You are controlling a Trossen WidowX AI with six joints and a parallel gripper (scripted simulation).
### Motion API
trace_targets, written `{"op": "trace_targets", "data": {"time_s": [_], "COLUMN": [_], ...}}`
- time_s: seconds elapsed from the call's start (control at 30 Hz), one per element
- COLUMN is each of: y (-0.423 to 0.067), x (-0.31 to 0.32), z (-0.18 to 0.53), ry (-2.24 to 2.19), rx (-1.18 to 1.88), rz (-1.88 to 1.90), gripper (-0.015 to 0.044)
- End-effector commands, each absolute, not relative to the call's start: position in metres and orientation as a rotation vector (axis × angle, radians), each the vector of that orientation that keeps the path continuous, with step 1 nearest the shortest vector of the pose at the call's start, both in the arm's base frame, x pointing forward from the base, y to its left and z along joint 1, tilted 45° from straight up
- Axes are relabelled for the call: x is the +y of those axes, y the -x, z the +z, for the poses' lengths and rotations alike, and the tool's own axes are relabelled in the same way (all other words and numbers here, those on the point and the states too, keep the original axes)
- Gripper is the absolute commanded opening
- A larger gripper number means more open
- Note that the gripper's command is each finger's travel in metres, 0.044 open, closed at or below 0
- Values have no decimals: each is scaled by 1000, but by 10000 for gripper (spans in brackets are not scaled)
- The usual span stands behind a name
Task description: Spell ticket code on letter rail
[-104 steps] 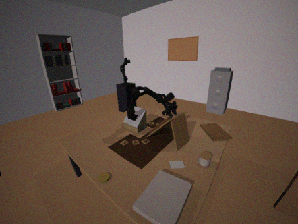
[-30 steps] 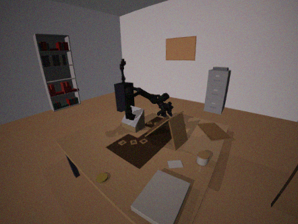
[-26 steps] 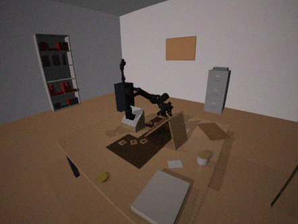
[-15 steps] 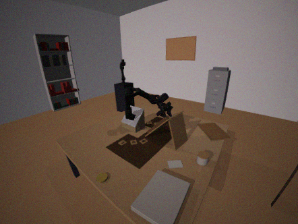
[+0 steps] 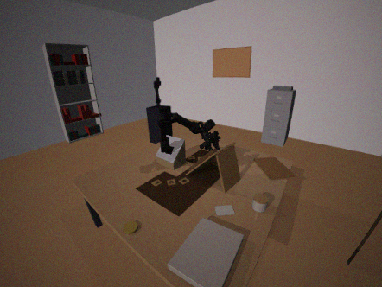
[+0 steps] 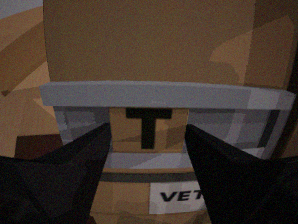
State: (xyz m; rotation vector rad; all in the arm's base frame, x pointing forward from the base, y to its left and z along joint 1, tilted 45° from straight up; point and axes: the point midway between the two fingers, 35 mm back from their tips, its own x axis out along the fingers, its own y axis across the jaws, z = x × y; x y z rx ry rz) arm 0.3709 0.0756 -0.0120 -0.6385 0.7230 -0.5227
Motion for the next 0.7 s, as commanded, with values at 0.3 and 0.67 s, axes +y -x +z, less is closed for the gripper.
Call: {"op": "trace_targets", "data": {"time_s": [0.3,0.67], "y": [-368,-366], "x": [69,64], "z": [-7,-2], "ry": [641,641], "rx": [727,728], "rz": [-518,-518], "gripper": [0,0]}}
